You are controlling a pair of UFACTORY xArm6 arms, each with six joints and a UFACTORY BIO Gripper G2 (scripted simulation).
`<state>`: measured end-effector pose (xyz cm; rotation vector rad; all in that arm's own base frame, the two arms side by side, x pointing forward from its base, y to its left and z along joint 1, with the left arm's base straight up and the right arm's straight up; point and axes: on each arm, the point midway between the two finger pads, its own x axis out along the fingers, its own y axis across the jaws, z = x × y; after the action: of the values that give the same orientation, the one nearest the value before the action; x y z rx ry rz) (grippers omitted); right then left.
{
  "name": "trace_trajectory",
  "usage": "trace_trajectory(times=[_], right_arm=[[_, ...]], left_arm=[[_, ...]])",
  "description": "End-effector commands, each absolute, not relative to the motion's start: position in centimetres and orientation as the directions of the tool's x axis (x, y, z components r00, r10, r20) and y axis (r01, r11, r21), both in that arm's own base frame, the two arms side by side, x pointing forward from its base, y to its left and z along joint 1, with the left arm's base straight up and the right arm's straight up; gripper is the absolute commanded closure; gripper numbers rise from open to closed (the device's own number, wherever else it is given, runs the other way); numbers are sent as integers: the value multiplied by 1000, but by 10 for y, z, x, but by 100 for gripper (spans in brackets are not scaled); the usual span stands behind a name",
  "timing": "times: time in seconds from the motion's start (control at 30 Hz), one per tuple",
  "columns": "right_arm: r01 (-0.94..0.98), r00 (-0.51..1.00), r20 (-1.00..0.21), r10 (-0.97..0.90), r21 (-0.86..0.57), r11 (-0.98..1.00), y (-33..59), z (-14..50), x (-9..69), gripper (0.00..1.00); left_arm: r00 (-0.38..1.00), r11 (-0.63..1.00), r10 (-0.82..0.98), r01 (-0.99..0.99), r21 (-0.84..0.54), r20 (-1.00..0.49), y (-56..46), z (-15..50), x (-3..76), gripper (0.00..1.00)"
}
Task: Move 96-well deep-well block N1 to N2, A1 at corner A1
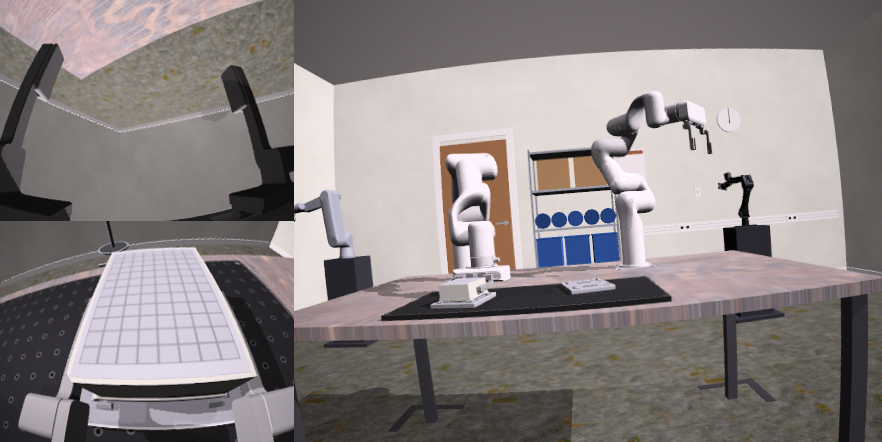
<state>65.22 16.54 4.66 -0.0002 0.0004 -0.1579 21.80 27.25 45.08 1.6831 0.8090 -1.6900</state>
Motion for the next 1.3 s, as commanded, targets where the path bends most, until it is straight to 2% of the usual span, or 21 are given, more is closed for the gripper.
trace_trajectory(times=[0.0,0.67,0.7,1.27], right_arm=[[157,988,4,-157,2,988,166,48,654,100],[157,988,4,-157,2,988,166,46,654,100],[157,988,4,-157,2,988,166,46,654,63],[157,988,4,-157,2,988,166,46,654,63]], left_arm=[[-1,-625,-1,781,0,-1000,273,452,218,0],[-1,-625,-1,781,0,-1000,273,452,218,0],[-1,-625,-1,781,0,-1000,273,452,218,0],[-1,-625,-1,781,0,-1000,273,452,218,0]])
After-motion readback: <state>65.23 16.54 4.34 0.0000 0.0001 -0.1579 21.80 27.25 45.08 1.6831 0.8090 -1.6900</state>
